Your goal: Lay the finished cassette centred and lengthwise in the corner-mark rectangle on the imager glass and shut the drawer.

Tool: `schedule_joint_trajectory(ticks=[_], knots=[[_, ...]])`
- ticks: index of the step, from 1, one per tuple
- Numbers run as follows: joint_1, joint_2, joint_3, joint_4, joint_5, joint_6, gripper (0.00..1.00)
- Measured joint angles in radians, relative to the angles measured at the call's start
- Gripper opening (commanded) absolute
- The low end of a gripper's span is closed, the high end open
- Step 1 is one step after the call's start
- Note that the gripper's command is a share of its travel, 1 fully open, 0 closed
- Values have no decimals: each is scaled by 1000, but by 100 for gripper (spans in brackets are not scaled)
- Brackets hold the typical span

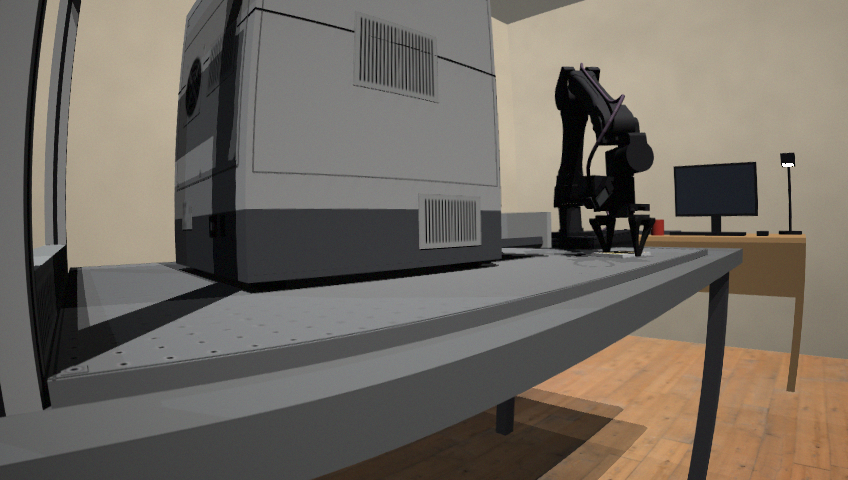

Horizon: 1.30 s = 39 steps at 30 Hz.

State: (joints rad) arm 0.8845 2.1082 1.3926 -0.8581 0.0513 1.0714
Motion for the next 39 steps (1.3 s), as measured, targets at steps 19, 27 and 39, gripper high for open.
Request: schedule_joint_trajectory(ticks=[19, 27, 39], knots=[[0, 0, 0, 0, 0, 0, 0], [1, -7, -9, -1, 0, 0, 0], [2, -30, -3, -39, 0, 1, 0]])
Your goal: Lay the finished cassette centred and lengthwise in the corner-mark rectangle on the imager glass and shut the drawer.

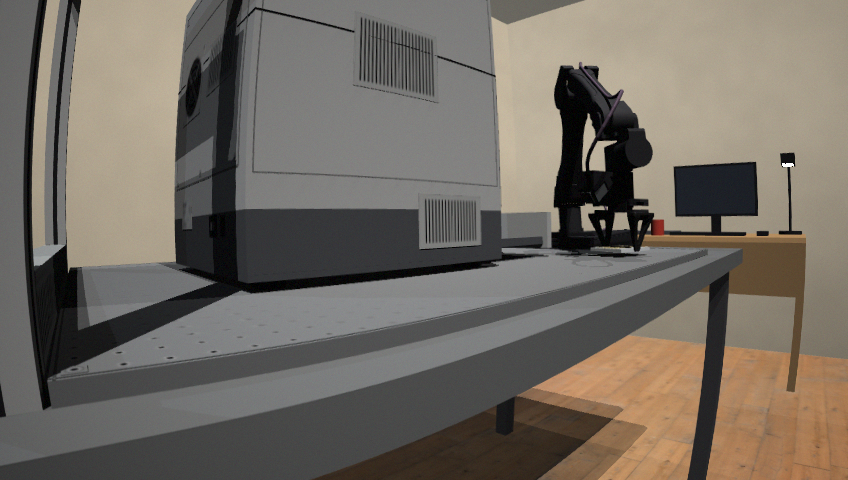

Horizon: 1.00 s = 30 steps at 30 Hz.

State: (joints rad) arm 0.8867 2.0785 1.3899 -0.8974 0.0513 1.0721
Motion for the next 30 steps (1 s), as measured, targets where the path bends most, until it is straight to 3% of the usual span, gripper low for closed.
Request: schedule_joint_trajectory(ticks=[30], knots=[[8, -51, 83, -123, 0, 6, 0]])
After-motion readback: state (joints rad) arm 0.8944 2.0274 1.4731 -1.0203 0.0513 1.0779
